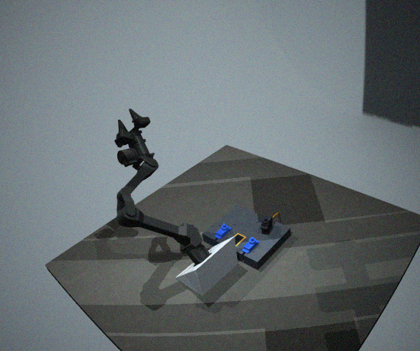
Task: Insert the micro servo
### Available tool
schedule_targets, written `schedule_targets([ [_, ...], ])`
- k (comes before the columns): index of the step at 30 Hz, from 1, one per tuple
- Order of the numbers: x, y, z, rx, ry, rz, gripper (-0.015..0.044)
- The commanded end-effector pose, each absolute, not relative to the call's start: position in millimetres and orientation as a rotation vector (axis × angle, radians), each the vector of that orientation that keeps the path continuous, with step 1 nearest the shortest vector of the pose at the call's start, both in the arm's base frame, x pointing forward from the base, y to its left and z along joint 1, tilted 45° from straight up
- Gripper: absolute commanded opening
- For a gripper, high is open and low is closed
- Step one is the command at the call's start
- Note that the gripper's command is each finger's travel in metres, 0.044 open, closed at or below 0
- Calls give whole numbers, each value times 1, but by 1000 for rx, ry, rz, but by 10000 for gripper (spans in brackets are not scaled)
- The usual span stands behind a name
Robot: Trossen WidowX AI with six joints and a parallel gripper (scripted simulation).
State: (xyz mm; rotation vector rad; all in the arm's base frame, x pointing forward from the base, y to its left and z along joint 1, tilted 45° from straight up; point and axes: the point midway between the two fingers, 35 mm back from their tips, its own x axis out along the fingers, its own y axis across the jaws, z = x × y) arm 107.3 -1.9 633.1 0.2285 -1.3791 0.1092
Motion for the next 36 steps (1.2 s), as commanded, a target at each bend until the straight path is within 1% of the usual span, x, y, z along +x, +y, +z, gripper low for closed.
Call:
schedule_targets([
  [1,108,-2,633,226,-1376,106,426],
  [2,109,-2,633,226,-1373,107,440],
  [6,124,-1,631,231,-1328,114,440],
  [21,223,-5,603,272,-1016,134,440],
  [29,235,-10,596,270,-982,113,440],
  [36,266,-15,582,299,-878,115,440],
])
